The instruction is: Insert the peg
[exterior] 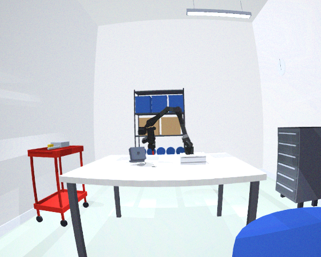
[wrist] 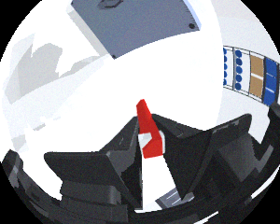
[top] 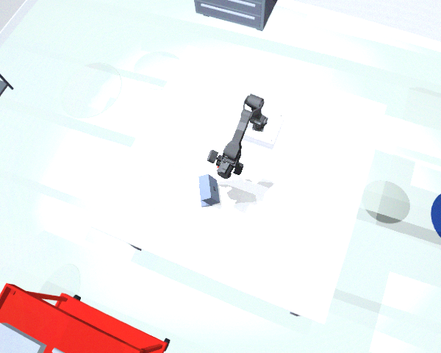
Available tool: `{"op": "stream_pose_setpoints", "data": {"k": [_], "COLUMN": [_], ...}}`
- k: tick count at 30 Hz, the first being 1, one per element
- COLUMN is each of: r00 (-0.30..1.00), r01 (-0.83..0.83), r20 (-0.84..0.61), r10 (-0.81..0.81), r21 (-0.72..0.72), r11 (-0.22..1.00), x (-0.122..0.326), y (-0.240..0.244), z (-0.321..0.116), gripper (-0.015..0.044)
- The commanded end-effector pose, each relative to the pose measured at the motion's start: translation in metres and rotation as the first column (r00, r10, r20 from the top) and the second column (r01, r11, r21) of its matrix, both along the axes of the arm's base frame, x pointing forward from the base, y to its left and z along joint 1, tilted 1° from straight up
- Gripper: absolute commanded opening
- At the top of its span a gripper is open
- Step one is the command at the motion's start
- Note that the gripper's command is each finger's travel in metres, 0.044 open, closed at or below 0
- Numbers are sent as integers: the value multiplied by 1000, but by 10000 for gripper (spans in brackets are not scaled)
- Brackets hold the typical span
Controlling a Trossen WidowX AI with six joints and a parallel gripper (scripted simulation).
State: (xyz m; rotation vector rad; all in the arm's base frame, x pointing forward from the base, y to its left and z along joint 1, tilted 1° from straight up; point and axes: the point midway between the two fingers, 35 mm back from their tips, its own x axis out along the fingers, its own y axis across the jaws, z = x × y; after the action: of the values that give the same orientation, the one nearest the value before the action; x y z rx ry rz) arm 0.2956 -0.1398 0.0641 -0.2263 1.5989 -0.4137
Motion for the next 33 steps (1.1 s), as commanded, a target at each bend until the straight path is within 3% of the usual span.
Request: {"op": "stream_pose_setpoints", "data": {"k": [1, 33], "r00": [998, 874], "r01": [-52, -458], "r20": [-23, -239], "r10": [52, 423], "r21": [-18, -116], "r11": [998, 881], "x": [2, 21], "y": [2, 21], "z": [-1, -4], "gripper": [0, 0]}}
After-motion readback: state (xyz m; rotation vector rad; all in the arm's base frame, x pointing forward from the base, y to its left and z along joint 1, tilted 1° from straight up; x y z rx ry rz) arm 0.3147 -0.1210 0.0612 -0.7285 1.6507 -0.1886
